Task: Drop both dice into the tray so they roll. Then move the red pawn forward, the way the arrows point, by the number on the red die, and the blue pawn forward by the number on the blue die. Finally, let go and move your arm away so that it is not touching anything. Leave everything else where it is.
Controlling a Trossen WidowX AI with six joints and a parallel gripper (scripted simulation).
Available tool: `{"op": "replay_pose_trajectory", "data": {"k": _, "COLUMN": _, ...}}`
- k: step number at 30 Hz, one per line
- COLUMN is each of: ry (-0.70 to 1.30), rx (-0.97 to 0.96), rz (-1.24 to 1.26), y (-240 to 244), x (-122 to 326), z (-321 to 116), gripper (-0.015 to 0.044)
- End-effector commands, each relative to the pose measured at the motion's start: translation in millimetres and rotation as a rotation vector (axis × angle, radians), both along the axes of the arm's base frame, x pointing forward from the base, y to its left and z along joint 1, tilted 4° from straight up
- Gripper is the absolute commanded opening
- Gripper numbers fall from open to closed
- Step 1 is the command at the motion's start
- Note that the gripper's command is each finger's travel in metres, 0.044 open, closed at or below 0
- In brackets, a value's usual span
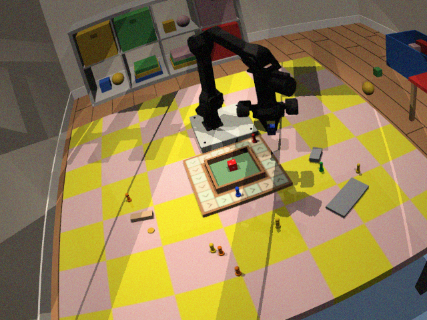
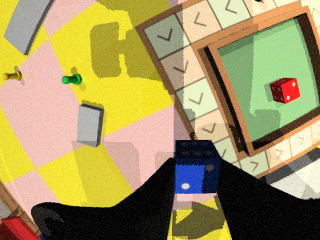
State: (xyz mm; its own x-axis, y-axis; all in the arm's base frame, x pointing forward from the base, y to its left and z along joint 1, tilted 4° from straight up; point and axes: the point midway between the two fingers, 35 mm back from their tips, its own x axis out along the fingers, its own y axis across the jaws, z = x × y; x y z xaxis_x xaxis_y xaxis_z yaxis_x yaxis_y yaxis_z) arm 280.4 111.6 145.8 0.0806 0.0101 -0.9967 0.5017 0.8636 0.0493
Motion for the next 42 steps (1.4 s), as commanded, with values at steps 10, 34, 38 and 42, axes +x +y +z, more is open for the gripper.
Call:
{"op": "replay_pose_trajectory", "data": {"k": 10, "ry": 0.000, "rx": -0.026, "rz": 0.141, "y": -62, "x": 16, "z": -10, "gripper": 0.0000}}
{"op": "replay_pose_trajectory", "data": {"k": 34, "ry": -0.010, "rx": -0.034, "rz": 0.423, "y": -110, "x": 21, "z": -31, "gripper": 0.0000}}
{"op": "replay_pose_trajectory", "data": {"k": 38, "ry": -0.090, "rx": -0.063, "rz": 0.424, "y": -110, "x": 24, "z": -34, "gripper": 0.0000}}
{"op": "replay_pose_trajectory", "data": {"k": 42, "ry": -0.220, "rx": -0.109, "rz": 0.423, "y": -111, "x": 27, "z": -37, "gripper": 0.0000}}
